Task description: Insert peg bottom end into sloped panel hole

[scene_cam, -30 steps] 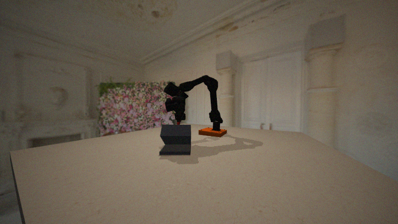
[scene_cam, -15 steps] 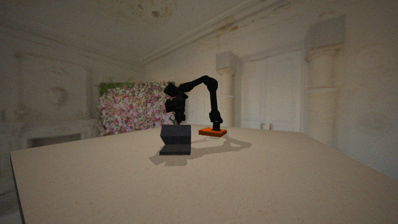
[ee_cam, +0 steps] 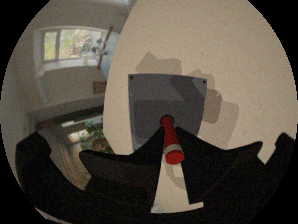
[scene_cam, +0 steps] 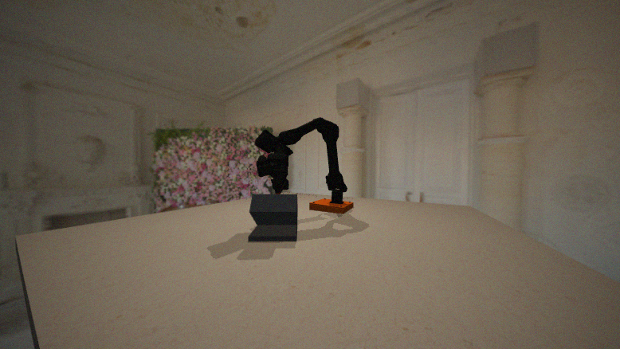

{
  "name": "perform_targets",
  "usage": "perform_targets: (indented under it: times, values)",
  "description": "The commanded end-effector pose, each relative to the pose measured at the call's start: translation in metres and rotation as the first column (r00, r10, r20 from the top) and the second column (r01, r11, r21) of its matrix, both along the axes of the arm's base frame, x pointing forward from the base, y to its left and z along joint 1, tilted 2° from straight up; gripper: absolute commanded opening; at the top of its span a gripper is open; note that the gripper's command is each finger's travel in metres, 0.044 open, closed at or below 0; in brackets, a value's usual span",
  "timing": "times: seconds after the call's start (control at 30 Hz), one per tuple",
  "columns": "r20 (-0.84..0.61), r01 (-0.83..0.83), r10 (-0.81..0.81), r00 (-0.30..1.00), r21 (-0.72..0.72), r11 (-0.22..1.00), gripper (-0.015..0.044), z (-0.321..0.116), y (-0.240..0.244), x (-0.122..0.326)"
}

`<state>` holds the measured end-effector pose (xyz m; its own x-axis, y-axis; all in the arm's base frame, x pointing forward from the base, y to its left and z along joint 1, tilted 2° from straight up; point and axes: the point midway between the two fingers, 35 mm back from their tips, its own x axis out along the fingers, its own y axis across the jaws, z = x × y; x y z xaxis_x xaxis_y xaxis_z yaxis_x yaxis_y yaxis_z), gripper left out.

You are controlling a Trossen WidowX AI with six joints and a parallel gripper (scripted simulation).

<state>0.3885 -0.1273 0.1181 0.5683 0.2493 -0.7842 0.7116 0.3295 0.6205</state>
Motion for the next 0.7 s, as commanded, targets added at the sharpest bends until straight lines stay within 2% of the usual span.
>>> perform_targets:
  times: [0.0,0.67]
  values:
    - [-0.001,0.004,-0.004,1.0,0.0,1.0,0.0,-0.002,0.0011,0.0019]
    - [0.0,0.004,-0.004,1.0,0.001,1.0,0.0,-0.0099,0.004,0.0074]
